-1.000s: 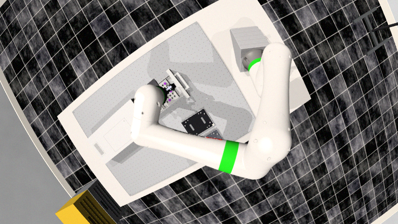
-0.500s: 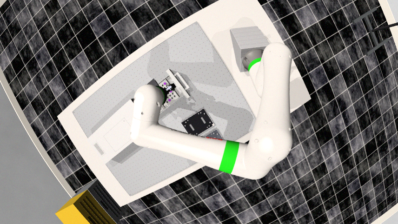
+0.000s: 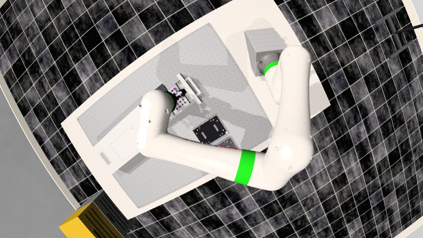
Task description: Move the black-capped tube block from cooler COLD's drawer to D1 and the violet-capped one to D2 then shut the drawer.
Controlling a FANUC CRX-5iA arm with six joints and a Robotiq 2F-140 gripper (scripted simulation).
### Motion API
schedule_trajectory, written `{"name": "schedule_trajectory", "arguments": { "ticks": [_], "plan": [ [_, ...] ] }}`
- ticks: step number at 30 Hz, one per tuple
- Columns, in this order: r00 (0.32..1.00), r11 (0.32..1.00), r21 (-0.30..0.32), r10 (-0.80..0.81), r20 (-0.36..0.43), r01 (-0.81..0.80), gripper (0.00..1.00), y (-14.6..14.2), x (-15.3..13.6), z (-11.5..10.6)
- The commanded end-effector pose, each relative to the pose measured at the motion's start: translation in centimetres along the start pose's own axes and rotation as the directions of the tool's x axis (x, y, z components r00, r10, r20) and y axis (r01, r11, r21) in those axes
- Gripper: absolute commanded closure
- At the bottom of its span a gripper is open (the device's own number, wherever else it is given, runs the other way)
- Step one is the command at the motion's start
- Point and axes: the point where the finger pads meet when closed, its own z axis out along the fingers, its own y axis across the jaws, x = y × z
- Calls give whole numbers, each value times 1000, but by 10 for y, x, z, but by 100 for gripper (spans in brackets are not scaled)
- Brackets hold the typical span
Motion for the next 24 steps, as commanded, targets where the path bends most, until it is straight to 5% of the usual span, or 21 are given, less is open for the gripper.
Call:
{"name": "schedule_trajectory", "arguments": {
  "ticks": [1, 24],
  "plan": [
    [1000, 1000, 1, 0, -2, 0, 90, 0, 0, -4],
    [1000, 1000, 1, 0, -2, 0, 90, 0, 0, -30]
  ]
}}
